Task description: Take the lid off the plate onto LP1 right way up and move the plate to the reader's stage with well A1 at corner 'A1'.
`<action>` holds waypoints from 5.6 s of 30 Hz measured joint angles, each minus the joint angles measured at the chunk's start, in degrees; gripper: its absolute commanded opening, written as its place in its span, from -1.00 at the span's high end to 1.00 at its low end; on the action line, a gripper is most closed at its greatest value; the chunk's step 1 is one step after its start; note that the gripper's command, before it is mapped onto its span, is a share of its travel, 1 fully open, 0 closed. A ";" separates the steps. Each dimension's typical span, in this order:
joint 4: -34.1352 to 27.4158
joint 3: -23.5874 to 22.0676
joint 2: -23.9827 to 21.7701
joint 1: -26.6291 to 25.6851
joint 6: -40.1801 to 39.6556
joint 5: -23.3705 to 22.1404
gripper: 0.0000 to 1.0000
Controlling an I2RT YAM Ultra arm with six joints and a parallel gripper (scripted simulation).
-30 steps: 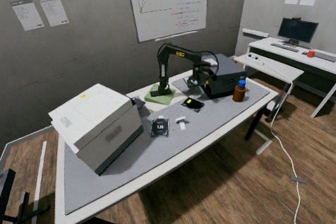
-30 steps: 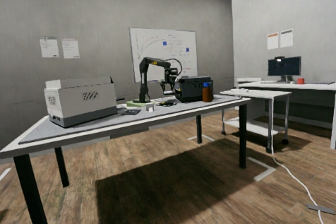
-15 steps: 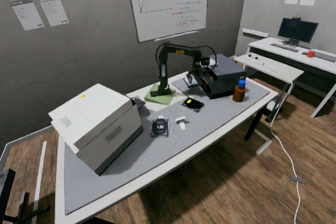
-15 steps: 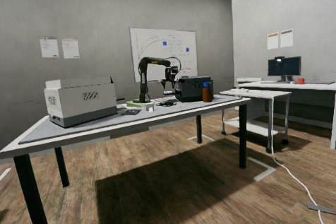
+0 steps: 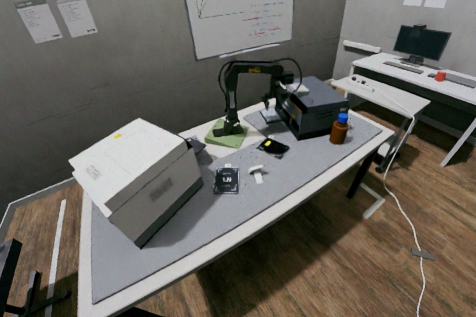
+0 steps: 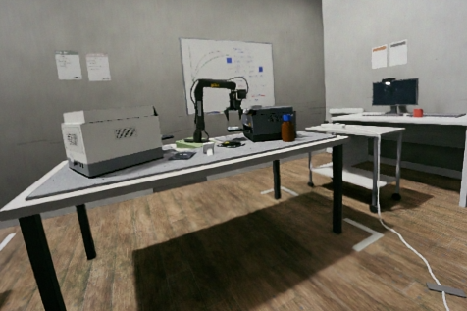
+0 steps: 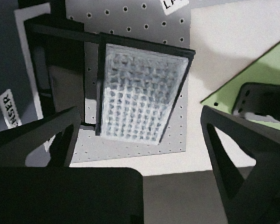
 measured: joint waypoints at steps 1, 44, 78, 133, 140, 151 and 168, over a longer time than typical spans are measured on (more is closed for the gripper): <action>-0.26 0.20 -0.09 0.81 1.18 0.04 -1.00; -1.53 -0.13 -0.74 11.15 22.03 3.13 -1.00; 7.63 -9.81 -1.42 9.97 20.96 3.17 -1.00; 17.84 -18.84 -1.16 8.90 19.67 3.02 -1.00; 18.03 -18.82 -1.18 8.85 19.65 2.95 -1.00; 18.03 -18.82 -1.18 8.85 19.65 2.95 -0.87; 18.05 -18.82 -1.18 8.85 19.65 2.95 -0.72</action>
